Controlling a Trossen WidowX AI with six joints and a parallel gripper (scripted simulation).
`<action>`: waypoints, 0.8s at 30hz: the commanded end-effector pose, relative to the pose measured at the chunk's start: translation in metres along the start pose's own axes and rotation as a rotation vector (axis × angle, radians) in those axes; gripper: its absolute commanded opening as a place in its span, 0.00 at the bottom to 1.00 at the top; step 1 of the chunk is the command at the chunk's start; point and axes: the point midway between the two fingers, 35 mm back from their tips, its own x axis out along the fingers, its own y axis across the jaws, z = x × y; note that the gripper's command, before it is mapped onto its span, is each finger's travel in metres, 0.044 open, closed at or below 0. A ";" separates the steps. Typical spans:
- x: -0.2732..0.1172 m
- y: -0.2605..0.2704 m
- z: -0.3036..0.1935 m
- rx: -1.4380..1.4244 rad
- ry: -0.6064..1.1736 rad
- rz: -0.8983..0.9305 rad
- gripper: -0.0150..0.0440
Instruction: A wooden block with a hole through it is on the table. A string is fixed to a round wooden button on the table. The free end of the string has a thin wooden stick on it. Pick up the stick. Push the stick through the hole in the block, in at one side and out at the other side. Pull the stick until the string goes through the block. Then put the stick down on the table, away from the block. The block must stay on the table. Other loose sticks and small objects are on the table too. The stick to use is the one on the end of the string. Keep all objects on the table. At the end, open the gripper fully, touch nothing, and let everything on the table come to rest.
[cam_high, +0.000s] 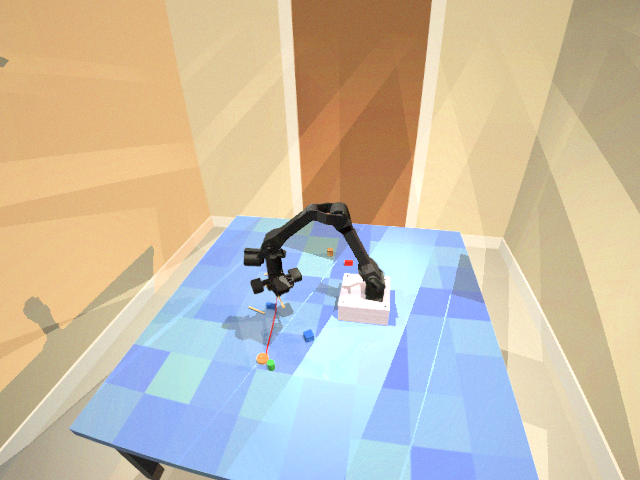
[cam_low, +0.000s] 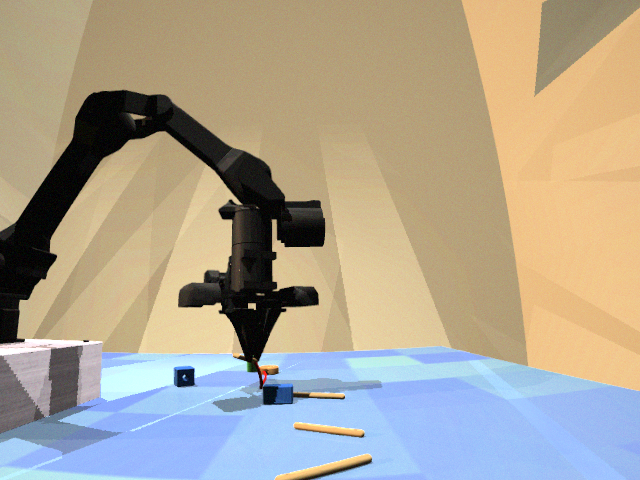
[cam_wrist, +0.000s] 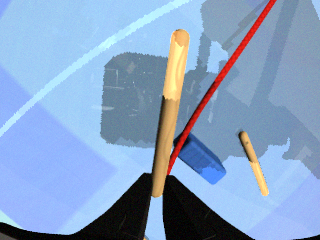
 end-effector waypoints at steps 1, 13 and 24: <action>0.000 0.000 -0.002 -0.005 0.007 0.001 0.25; 0.010 0.008 0.003 -0.005 0.006 0.002 0.25; 0.019 0.017 0.008 -0.005 0.005 0.002 0.25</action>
